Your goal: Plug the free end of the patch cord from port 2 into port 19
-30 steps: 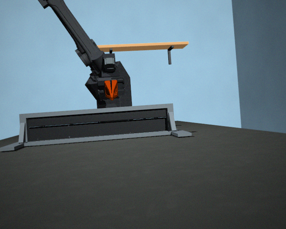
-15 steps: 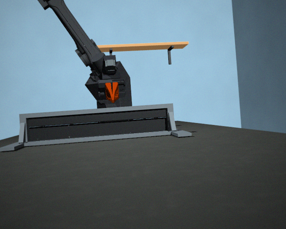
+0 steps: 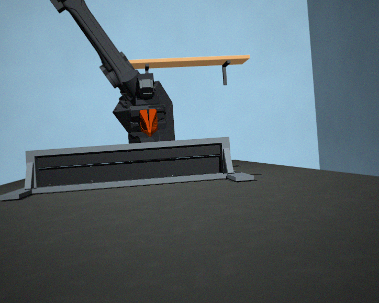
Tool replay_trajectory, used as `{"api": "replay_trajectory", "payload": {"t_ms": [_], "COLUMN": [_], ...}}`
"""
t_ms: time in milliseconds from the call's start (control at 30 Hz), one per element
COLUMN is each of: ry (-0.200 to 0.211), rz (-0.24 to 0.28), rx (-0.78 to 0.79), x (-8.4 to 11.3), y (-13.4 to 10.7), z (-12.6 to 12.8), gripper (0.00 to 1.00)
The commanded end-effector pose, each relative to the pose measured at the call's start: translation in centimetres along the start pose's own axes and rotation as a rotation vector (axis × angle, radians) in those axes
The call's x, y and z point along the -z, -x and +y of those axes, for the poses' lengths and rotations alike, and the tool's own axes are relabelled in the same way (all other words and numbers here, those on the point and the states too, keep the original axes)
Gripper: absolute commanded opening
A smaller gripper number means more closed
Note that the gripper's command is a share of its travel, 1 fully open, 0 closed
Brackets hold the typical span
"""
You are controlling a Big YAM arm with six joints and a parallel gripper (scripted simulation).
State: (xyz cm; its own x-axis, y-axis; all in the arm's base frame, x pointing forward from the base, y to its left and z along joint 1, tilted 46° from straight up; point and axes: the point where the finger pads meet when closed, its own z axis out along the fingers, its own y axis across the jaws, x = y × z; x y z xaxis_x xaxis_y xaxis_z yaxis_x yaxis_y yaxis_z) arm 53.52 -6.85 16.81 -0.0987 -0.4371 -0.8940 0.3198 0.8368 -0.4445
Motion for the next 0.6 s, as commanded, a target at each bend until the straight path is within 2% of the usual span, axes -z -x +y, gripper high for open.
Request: {"api": "replay_trajectory", "payload": {"t_ms": [0,567], "ry": [-0.003,-0.013], "rz": [-0.047,-0.062], "rx": [-0.027,-0.033], "x": [0.28,0.08], "y": [2.08,2.73], "z": [-0.01,-0.32], "gripper": [0.0,0.0]}}
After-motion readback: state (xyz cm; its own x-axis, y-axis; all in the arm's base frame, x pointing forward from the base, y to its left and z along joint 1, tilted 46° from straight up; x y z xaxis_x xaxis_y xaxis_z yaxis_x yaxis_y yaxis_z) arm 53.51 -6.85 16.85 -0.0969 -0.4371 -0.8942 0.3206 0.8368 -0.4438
